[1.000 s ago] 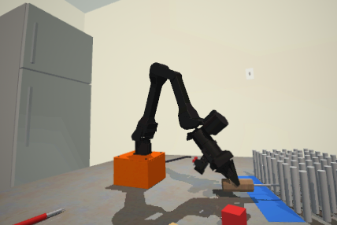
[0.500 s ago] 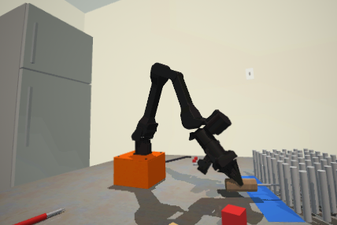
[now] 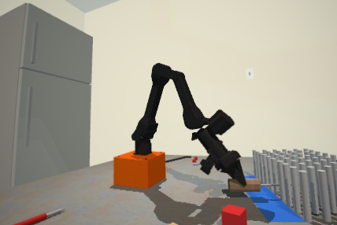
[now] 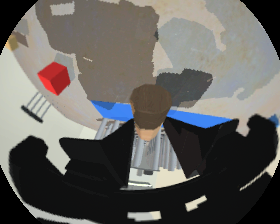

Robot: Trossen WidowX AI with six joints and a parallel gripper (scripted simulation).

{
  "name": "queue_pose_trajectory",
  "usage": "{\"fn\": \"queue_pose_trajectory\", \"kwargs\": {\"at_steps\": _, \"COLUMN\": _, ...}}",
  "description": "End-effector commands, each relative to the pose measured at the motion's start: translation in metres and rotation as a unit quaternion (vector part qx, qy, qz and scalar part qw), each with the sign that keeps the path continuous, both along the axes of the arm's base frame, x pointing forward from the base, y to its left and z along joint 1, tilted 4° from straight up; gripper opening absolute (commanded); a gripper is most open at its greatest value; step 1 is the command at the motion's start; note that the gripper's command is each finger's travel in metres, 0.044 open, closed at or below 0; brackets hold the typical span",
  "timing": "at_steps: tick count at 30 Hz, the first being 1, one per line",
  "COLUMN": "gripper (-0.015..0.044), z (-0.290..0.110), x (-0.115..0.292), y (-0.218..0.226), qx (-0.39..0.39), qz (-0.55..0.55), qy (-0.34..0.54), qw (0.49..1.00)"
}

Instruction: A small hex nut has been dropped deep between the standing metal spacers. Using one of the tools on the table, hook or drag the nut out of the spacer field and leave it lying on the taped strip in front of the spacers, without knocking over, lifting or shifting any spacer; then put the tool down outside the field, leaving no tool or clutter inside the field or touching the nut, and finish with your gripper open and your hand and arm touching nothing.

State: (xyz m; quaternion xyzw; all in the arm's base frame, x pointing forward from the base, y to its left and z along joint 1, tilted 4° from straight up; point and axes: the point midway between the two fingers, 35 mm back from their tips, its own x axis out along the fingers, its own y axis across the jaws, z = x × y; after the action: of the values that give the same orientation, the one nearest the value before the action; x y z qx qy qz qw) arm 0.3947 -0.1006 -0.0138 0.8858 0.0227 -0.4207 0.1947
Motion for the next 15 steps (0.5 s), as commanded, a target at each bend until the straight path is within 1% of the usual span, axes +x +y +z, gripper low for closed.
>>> {"fn": "queue_pose_trajectory", "kwargs": {"at_steps": 1, "gripper": 0.0000, "z": 0.0017, "x": 0.0044, "y": -0.0005, "qx": -0.001, "qz": -0.003, "qy": -0.002, "qw": 1.000}}
{"fn": "queue_pose_trajectory", "kwargs": {"at_steps": 15, "gripper": 0.0000, "z": -0.0042, "x": 0.0054, "y": -0.0009, "qx": -0.001, "qz": -0.003, "qy": -0.002, "qw": 1.000}}
